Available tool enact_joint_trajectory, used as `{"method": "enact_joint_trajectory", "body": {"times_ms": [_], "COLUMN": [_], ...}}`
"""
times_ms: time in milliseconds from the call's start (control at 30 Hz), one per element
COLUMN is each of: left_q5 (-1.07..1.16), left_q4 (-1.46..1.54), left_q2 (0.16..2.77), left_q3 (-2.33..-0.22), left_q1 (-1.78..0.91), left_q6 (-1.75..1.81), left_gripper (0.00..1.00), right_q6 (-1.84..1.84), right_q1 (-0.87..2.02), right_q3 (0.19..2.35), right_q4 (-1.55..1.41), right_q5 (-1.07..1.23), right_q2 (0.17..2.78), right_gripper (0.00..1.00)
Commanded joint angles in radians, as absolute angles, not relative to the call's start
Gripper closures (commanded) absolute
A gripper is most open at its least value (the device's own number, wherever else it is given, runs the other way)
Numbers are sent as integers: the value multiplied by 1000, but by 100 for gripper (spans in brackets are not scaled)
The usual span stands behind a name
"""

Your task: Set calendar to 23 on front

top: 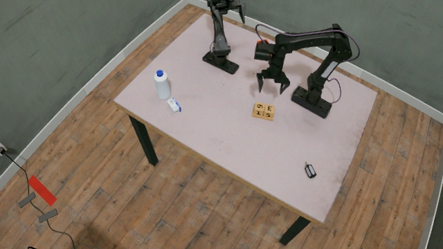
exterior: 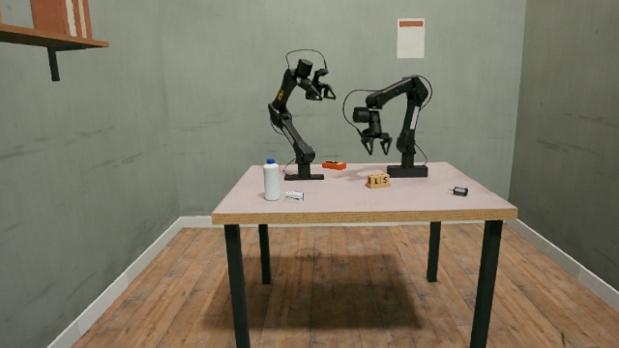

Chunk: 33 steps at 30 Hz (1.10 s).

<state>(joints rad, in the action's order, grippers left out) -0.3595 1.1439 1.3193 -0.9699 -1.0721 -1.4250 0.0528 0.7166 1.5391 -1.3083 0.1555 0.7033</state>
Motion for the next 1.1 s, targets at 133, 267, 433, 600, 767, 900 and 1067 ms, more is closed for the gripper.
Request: {"method": "enact_joint_trajectory", "body": {"times_ms": [133, 267, 433, 600, 767, 900, 1067], "left_q5": [-416, -423, -427, -429, -431, -431, -402], "left_q4": [1191, 1196, 1199, 1202, 1203, 1202, 1172], "left_q2": [1368, 1383, 1391, 1397, 1401, 1401, 1401], "left_q3": [-1018, -1023, -1026, -1027, -1029, -1029, -1029], "left_q1": [-1187, -1225, -1247, -1264, -1274, -1275, -1267], "left_q6": [-1451, -1455, -1455, -1456, -1457, -1456, -1418], "left_gripper": [0, 0, 0, 0, 0, 0, 23], "right_q6": [-14, -55, -91, -110, -125, -128, -122], "right_q1": [681, 737, 866, 1077, 1302, 1320, 1318], "right_q3": [1609, 1629, 1643, 1652, 1660, 1660, 1660], "right_q4": [-1440, -1462, -1474, -1485, -1494, -1493, -1479], "right_q5": [103, 43, -9, -36, -51, -41, -40], "right_q2": [665, 655, 649, 644, 639, 640, 639], "right_gripper": [0, 0, 0, 0, 0, 0, 0]}}
